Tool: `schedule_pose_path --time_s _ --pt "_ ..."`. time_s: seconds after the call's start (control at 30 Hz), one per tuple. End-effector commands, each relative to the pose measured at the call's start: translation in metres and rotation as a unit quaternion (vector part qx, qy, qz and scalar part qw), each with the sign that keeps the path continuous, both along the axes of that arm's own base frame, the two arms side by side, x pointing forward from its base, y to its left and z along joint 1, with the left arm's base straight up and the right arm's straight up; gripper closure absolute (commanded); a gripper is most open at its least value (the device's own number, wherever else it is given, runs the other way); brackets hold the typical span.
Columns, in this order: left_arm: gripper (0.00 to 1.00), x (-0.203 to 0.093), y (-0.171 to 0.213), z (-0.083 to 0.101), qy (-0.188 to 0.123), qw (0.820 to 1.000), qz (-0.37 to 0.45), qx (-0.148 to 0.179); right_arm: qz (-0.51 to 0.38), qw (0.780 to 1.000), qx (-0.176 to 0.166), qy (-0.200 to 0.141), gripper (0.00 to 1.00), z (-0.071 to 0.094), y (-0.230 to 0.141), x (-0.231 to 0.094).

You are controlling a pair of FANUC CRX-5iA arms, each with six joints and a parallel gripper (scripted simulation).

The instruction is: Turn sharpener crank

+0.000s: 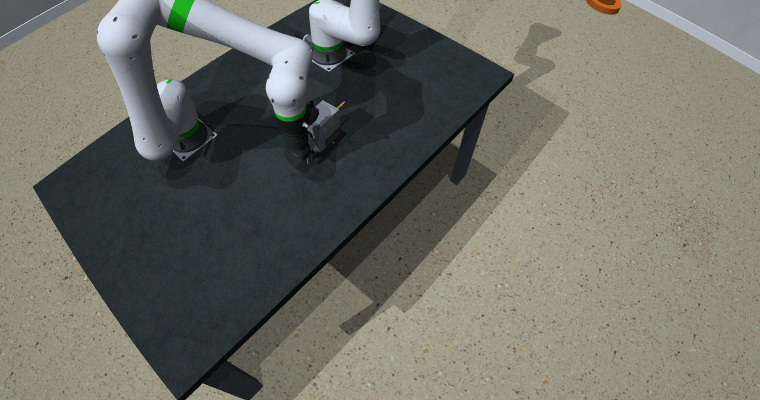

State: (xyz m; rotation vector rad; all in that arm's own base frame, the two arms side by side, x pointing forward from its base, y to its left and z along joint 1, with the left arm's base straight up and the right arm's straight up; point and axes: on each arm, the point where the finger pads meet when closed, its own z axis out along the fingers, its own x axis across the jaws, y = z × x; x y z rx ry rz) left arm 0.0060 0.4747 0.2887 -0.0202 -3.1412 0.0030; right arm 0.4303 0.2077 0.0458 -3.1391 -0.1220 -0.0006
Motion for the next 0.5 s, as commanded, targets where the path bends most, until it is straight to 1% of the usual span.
schedule_pose_path --time_s 0.0,0.47 --pt "0.00 0.000 0.000 0.001 0.000 1.000 0.000 0.001 0.000 1.000 0.000 -0.001 1.00 -0.002 0.000 -0.003" --pt "0.00 0.000 0.000 0.001 0.000 1.000 0.000 0.001 0.000 1.000 0.000 -0.001 1.00 -0.008 -0.001 -0.017"
